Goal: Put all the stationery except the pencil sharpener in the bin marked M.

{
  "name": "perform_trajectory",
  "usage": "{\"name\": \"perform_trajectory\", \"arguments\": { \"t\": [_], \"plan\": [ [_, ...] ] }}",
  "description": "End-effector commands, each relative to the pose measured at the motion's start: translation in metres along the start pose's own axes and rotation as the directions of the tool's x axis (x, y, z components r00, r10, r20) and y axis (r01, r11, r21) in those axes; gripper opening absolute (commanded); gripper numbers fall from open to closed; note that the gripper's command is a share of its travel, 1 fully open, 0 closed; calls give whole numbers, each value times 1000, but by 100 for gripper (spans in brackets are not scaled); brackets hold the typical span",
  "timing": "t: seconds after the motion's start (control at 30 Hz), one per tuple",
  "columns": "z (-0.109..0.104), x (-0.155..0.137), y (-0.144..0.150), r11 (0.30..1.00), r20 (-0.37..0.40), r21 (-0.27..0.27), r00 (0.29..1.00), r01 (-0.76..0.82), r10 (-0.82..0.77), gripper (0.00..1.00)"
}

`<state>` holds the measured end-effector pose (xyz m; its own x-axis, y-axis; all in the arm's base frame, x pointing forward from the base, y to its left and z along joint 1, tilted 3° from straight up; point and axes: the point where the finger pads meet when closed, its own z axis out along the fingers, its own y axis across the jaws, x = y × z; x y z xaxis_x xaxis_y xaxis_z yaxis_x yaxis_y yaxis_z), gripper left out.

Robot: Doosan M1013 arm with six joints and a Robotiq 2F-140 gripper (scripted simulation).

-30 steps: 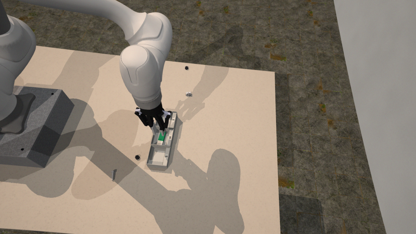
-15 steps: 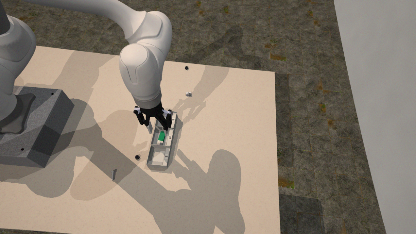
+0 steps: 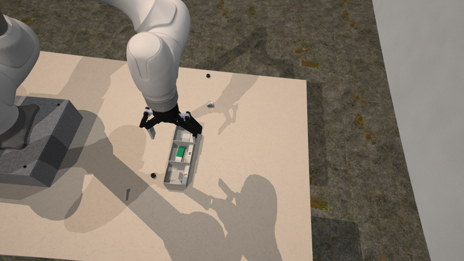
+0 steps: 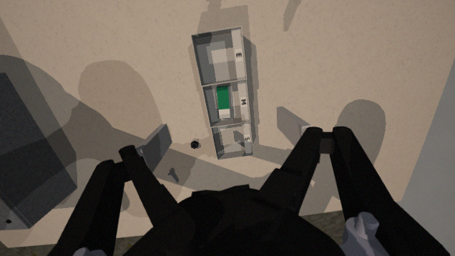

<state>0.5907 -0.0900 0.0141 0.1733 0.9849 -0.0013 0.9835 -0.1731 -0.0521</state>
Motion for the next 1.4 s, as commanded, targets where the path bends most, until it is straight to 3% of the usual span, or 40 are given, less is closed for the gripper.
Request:
{"name": "perform_trajectory", "arguments": {
  "t": [0.0,0.43,1.37],
  "plan": [
    [-21,0,1,1000,3,-3,1000,3,-3,100],
    [-64,0,1,1000,3,-3,1000,3,-3,100],
    [-65,0,1,1000,3,-3,1000,3,-3,100]
  ]
}}
